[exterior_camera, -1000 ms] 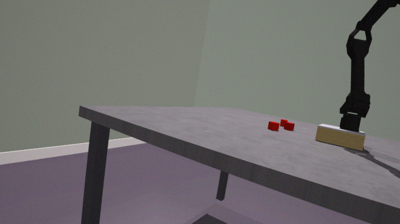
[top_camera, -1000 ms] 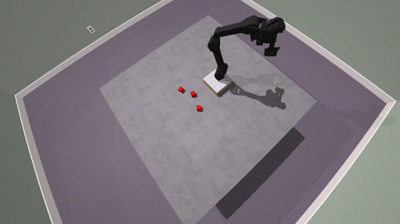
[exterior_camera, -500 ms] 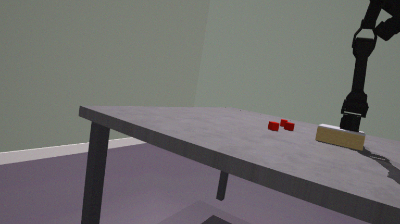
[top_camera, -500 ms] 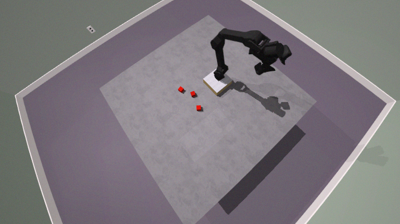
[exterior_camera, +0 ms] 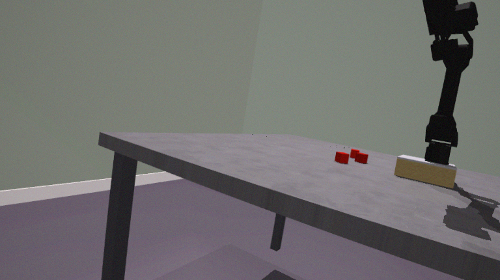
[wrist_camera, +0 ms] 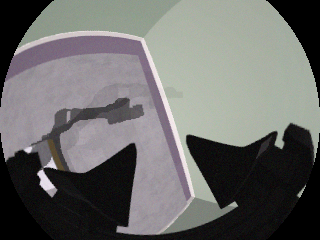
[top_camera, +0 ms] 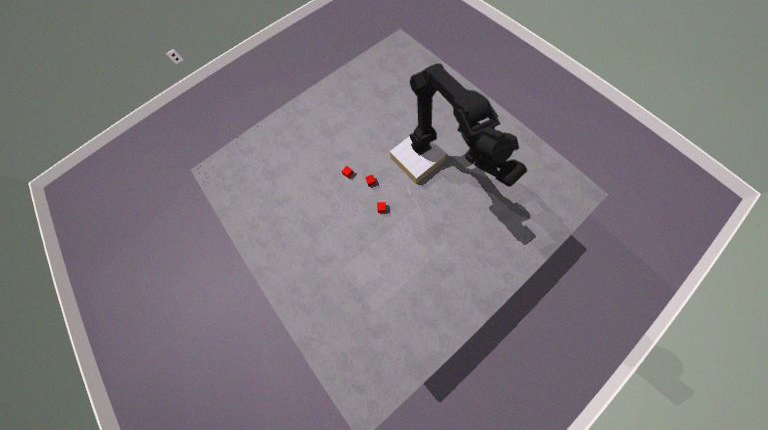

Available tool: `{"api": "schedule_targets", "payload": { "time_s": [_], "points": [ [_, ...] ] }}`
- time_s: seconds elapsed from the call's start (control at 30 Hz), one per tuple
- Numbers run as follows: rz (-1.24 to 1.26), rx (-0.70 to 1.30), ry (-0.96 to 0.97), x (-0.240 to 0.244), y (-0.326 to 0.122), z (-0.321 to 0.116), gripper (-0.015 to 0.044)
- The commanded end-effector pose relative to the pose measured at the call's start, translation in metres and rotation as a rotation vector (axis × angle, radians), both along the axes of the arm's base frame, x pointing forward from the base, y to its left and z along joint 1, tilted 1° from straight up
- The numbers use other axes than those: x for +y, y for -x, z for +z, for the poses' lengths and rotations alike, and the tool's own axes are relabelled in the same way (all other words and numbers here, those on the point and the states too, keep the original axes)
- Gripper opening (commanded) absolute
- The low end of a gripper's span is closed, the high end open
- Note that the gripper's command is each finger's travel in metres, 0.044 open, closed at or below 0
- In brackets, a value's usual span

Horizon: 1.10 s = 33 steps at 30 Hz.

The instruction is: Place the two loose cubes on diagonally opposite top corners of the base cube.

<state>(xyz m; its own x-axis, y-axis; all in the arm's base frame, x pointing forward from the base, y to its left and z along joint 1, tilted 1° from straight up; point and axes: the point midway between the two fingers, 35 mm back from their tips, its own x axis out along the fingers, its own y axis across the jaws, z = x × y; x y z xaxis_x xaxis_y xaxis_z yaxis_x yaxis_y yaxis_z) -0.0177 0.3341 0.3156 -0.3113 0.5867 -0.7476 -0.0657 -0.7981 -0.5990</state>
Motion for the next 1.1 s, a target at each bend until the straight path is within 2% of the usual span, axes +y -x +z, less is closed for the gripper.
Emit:
{"api": "schedule_targets", "payload": {
  "time_s": [0.0, 0.23, 0.5, 0.8, 1.07],
  "points": [
    [-0.213, 0.069, 0.085, 0.004, -0.035, -0.016, 0.0265],
    [-0.659, 0.224, 0.208, -0.003, -0.108, -0.040, 0.0265],
    [-1.175, 0.419, 0.304, -0.032, -0.187, -0.067, 0.0265],
    [-1.759, 0.660, 0.355, -0.088, -0.263, -0.097, 0.0265],
    [-2.276, 0.893, 0.342, -0.155, -0.314, -0.123, 0.0265]
  ]
}}
